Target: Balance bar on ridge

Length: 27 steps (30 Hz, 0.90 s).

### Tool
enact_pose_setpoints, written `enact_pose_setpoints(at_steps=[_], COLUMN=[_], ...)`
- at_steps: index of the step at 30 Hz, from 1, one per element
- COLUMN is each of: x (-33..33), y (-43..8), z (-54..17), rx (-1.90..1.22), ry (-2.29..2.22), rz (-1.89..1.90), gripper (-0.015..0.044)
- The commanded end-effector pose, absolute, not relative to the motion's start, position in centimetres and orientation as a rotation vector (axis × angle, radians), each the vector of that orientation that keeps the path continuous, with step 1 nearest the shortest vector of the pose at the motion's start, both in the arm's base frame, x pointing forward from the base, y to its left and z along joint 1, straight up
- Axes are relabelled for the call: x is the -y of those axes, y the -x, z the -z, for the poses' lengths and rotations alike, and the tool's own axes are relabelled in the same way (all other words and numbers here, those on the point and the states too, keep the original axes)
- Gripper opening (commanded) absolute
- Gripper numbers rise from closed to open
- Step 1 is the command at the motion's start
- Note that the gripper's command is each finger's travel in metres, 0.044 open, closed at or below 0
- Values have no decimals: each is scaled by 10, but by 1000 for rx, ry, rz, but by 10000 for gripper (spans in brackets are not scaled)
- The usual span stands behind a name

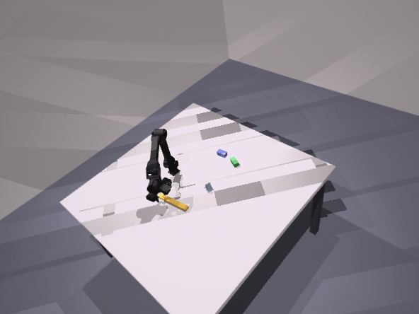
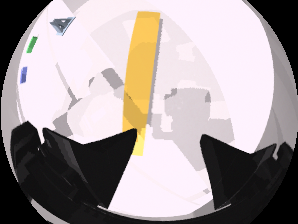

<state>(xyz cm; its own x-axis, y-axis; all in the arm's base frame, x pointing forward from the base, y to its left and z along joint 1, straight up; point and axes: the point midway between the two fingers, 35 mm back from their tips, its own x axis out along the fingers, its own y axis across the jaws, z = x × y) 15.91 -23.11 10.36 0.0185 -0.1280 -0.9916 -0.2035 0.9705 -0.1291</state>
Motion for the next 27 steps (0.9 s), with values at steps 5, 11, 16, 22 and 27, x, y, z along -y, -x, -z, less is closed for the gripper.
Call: enact_pose_setpoints(at_steps=[5, 11, 16, 22, 27], x=[192, 193, 193, 193, 194], y=[-170, -171, -171, -171, -171], z=[-117, -101, -73, -71, -64], rx=[-1552, -1552, -1552, -1552, -1552], ry=[138, 138, 138, 138, 138], rz=[-105, -105, -105, -105, -105], gripper=[315, 315, 315, 315, 315])
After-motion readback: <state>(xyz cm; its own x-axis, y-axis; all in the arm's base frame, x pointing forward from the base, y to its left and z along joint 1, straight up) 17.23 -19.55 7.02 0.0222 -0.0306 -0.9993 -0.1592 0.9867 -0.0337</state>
